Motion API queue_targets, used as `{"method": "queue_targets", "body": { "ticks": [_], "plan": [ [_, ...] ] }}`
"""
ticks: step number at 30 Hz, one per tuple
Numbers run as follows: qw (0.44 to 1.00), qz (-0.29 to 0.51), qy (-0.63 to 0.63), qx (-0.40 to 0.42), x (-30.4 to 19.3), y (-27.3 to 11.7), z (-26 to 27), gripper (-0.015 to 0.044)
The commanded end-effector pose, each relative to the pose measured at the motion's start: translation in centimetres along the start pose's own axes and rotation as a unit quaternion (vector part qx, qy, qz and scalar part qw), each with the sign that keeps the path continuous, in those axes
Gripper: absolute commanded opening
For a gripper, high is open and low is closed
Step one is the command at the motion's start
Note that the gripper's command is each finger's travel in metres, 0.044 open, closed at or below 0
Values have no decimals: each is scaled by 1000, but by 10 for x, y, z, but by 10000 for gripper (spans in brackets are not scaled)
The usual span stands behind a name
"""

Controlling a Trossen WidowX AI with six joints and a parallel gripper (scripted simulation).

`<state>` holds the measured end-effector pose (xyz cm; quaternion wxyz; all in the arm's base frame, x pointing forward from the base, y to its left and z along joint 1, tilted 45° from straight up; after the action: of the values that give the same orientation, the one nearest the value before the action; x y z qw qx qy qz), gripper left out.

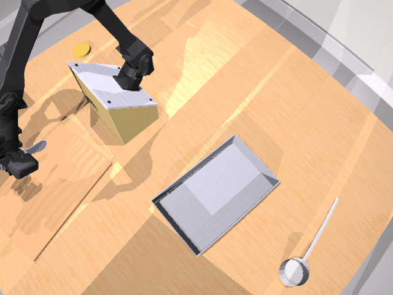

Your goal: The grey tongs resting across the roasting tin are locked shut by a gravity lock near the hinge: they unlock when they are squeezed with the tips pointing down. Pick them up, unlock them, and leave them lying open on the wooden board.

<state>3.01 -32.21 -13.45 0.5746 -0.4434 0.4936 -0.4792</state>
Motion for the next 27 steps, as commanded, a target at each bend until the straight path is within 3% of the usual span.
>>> {"method": "queue_targets", "body": {
  "ticks": [1,27],
  "plan": [
    [999,-33,-5,8,-2,-8,0,-150],
    [986,-161,-12,34,-51,-28,-5,-150]
  ]
}}
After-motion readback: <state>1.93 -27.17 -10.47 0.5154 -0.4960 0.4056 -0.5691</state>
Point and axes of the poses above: the point midway between the two fingers, 35 mm back from their tips, its own y axis out along the fingers, its own z axis across the jaws, x = y × z, the point moved 10 cm from there along -y, back along the fingers, and after that the axes turned 13 degrees about y, right-handed, at the moved point
